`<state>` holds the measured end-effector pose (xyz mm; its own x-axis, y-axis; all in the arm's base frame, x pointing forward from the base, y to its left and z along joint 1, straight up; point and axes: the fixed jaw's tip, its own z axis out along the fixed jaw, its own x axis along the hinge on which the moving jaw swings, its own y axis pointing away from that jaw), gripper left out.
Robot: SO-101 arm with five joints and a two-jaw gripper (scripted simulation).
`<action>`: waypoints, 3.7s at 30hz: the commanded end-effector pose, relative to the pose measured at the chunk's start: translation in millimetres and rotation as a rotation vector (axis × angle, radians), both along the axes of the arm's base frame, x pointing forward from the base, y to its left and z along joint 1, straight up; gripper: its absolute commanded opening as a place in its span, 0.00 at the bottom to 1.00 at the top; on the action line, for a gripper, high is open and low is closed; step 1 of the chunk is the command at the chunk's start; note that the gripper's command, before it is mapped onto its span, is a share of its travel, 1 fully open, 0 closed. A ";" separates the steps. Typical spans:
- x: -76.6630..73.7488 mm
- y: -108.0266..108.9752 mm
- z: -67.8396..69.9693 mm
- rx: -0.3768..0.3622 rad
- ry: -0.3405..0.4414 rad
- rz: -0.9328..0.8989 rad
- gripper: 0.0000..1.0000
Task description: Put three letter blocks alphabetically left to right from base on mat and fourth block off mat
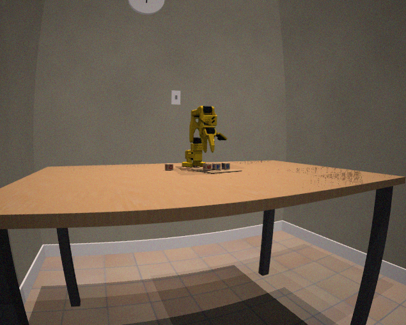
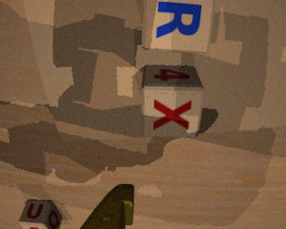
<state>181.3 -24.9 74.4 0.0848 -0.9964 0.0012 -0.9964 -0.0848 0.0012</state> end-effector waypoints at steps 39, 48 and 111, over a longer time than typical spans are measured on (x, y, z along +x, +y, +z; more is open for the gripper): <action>0.3 3.1 18.4 -0.002 -0.096 -0.153 0.33; -7.5 8.0 28.5 0.016 -0.154 -0.411 0.33; -42.8 25.2 55.3 0.331 -0.345 -1.614 0.33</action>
